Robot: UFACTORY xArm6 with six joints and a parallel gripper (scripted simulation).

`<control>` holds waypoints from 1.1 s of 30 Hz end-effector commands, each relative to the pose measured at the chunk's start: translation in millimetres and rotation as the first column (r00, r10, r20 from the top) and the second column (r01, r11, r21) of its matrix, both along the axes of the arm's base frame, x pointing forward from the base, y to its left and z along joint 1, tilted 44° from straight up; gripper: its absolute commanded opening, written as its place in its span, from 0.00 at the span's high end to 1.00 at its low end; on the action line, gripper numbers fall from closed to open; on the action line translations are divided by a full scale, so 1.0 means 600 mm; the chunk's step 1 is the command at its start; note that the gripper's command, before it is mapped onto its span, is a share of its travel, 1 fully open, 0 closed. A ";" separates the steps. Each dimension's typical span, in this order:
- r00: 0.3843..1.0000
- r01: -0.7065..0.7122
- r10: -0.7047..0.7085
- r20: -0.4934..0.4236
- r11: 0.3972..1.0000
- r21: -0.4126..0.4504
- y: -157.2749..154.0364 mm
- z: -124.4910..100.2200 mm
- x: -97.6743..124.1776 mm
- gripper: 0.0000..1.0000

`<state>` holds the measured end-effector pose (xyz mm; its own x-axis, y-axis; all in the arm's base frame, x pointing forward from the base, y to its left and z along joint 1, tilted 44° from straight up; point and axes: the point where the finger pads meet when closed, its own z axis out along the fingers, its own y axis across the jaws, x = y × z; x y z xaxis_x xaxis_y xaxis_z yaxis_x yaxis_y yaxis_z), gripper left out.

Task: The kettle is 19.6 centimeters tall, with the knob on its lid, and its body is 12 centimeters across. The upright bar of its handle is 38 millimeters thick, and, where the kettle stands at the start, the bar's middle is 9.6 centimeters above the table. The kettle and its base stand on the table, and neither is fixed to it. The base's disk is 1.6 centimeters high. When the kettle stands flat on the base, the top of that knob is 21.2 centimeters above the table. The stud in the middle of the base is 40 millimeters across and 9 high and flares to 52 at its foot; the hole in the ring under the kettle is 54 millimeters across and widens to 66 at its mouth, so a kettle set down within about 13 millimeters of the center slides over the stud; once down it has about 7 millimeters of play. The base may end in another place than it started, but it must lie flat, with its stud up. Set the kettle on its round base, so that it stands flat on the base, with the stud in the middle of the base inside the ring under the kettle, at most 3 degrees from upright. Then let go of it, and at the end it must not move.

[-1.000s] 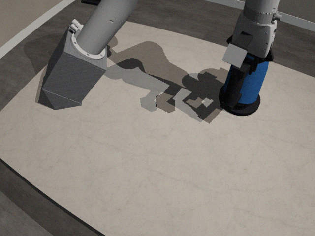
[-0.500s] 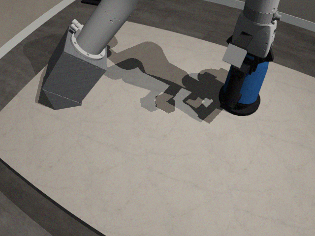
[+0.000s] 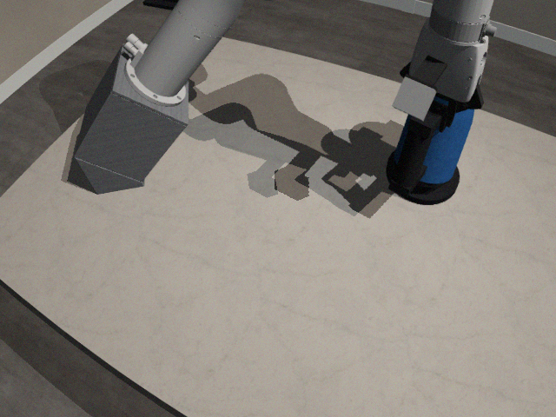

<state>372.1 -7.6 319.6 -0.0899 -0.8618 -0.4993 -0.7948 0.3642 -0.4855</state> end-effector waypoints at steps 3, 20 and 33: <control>1.000 0.001 -0.001 0.003 1.000 -0.001 0.001 0.000 0.003 1.00; 1.000 0.001 -0.001 0.003 1.000 -0.001 0.001 -0.001 0.004 1.00; 1.000 0.001 -0.001 0.003 1.000 -0.001 0.003 -0.004 0.006 1.00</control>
<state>375.2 -5.7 315.5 -0.0900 -0.8617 -0.4994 -0.7951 0.3641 -0.4850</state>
